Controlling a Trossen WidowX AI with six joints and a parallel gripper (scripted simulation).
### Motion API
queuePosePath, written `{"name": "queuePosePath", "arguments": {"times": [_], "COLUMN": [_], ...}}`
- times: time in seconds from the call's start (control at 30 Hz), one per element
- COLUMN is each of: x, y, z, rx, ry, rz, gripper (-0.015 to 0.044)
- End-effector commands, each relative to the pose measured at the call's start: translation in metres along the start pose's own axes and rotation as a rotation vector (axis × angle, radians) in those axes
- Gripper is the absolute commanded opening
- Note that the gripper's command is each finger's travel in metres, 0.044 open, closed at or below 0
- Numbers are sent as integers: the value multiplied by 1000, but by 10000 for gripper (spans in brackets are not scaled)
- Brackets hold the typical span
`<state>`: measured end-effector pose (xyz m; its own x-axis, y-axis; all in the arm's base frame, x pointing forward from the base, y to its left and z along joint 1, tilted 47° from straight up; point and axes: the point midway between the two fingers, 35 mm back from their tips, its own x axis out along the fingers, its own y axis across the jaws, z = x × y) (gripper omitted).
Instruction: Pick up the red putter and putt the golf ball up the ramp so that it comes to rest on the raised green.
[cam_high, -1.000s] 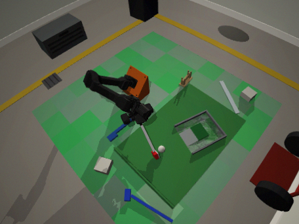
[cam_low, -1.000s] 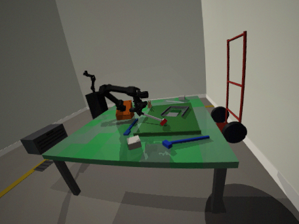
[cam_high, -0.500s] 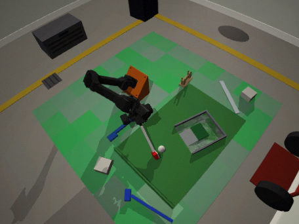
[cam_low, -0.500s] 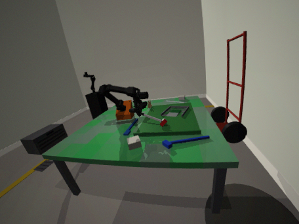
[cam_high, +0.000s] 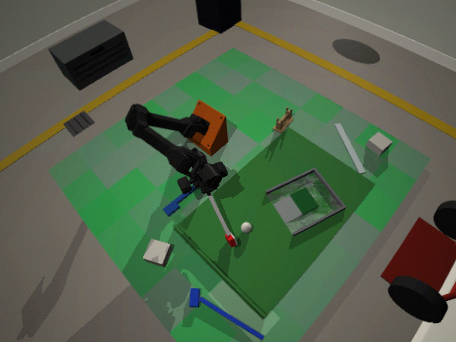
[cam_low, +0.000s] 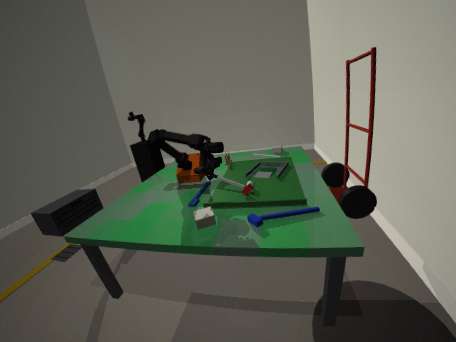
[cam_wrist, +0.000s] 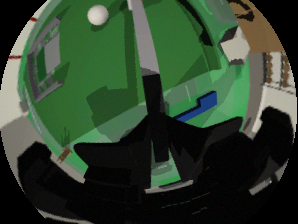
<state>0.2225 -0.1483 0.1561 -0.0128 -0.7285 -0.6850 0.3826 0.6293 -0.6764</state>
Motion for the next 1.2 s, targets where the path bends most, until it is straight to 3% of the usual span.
{"name": "queuePosePath", "arguments": {"times": [0.0,0.27,0.53,0.9,1.17], "x": [1,-1,-6,-60,-53], "y": [22,133,136,135,135], "z": [5,1,1,0,1], "rx": [-1,4,4,3,3], "ry": [1,-7,-7,-6,-5], "rz": [8,8,8,9,8], "gripper": [0,0,0,0,0]}}
